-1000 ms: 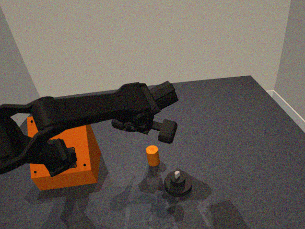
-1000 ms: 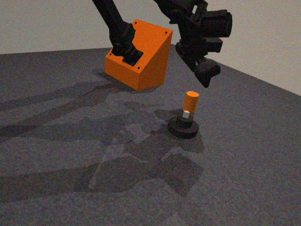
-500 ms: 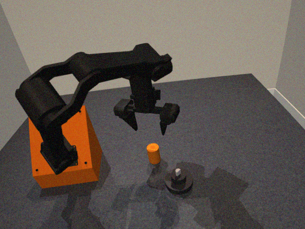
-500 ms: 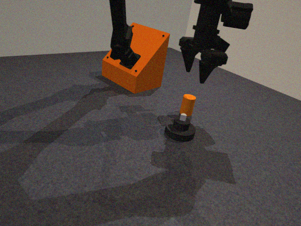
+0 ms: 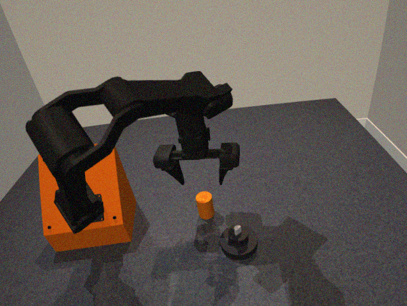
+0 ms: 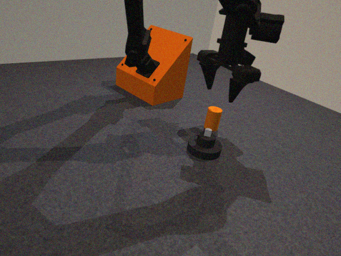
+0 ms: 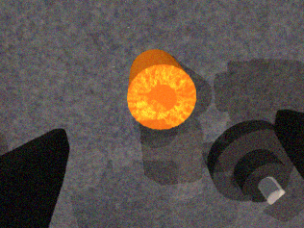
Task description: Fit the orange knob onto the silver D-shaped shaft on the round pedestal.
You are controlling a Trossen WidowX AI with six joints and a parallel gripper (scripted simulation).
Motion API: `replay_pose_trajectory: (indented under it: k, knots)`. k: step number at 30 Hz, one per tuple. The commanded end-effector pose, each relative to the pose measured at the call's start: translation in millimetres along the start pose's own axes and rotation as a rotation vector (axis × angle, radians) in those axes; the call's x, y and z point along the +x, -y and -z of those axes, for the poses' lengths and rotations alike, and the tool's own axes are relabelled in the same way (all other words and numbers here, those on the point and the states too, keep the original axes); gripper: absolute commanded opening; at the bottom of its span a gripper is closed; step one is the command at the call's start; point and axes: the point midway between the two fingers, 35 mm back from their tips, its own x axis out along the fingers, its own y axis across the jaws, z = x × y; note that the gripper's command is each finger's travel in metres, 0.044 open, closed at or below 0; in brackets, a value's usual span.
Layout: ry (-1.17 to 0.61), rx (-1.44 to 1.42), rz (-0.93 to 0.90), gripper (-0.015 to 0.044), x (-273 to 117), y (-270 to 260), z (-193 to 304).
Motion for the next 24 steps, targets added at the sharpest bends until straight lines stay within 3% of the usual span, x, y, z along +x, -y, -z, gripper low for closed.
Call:
replay_pose_trajectory:
  k: [1,24]
  knots:
    - [-0.007,-0.018,-0.004,0.0440,12,-1,2]
    - [-0.006,-0.019,-0.004,0.0440,52,1,2]
